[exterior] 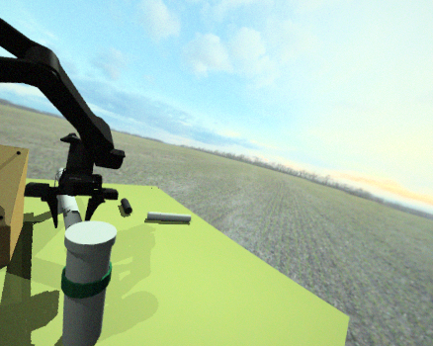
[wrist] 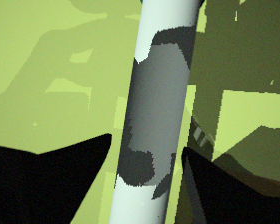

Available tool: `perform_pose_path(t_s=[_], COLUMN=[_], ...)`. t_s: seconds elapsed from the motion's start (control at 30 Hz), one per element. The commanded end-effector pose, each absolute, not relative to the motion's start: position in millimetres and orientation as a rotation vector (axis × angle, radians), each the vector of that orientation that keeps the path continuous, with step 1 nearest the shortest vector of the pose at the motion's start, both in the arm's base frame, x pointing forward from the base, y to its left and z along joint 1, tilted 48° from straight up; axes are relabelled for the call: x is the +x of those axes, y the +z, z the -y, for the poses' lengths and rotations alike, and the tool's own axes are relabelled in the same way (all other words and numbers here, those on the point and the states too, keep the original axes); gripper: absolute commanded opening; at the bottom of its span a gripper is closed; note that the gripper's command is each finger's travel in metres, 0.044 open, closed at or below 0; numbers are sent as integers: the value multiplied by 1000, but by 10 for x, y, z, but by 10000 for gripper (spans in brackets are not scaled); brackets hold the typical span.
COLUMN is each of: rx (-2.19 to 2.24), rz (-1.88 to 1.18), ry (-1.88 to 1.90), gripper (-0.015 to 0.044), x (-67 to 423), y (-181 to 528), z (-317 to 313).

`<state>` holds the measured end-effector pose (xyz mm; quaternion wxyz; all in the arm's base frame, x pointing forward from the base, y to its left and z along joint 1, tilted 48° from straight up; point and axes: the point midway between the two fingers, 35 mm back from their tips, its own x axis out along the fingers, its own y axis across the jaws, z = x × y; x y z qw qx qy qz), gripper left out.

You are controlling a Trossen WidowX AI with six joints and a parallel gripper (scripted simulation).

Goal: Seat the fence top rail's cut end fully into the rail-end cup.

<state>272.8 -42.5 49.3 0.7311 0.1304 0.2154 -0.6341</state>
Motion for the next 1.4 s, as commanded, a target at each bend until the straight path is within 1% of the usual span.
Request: perform_pose_path(t_s=[0.0,0.1,0.37,0.47,0.7,1.37], rx=[293,295,292,290,291,291], rz=[-479,-482,-480,-481,-482,-482], ry=[-1395,-1394,-1397,-1388,-1389,-1389], gripper=[367,440,440,440,440,440], x=[2722,2704,2624,2634,2576,2576], y=[479,471,470,487,717,717], z=[353,234,-83,-91,-503,-503])
